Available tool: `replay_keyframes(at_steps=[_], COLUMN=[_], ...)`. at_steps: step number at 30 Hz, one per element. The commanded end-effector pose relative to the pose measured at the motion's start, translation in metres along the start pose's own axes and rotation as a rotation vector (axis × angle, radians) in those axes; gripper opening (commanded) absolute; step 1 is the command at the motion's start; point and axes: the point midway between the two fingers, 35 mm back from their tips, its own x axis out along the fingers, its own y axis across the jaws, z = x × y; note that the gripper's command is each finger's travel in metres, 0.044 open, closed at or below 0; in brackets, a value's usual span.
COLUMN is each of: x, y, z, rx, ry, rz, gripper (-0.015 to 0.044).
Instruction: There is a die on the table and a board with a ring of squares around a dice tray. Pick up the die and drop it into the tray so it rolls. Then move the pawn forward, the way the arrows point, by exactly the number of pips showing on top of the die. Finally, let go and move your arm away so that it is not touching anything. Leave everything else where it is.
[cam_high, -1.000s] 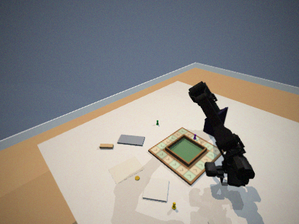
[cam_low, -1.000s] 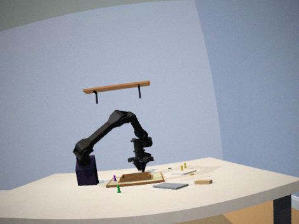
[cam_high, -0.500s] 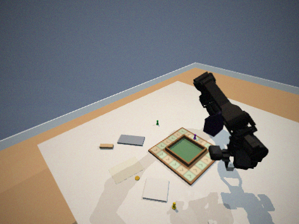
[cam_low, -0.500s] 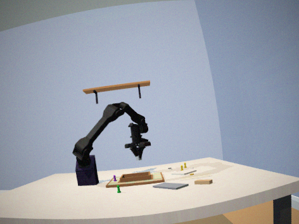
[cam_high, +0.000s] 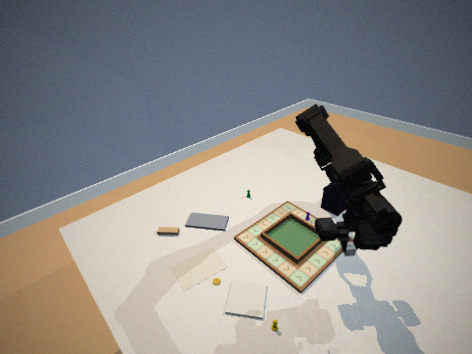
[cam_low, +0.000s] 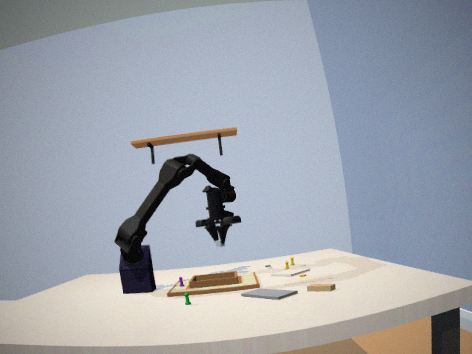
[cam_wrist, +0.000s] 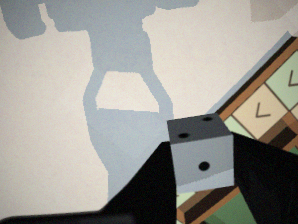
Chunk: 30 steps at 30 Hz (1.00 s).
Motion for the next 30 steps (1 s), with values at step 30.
replay_keyframes(at_steps=[30], x=[0.030], y=[-0.094], z=[-0.136], rx=[-0.571], ry=[0.019], rz=[-0.005], gripper=[0.0000])
